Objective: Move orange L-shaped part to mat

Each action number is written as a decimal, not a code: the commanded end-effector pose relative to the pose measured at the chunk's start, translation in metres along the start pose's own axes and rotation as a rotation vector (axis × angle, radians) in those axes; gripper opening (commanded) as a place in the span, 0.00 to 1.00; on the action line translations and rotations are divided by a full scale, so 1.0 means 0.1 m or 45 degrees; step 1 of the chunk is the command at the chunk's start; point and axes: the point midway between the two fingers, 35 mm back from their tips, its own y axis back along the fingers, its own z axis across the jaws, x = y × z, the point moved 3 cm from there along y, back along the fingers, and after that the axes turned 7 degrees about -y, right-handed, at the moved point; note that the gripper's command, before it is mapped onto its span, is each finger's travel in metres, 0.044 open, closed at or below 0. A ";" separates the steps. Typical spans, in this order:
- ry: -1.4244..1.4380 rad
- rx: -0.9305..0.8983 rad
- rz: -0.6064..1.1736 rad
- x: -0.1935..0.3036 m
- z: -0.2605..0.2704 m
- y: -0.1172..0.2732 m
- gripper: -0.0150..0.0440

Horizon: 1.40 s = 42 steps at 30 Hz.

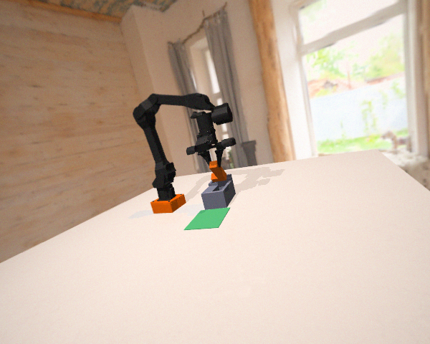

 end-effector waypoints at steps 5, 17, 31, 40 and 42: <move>0.004 -0.005 0.006 0.00 0.00 0.12 0.25; 0.004 -0.005 0.004 -0.08 0.01 0.14 0.25; 0.004 -0.005 -0.002 -0.61 0.04 0.12 0.25; 0.004 -0.004 -0.007 -0.94 0.04 0.12 0.25; 0.005 -0.004 -0.008 -1.03 0.04 0.12 0.25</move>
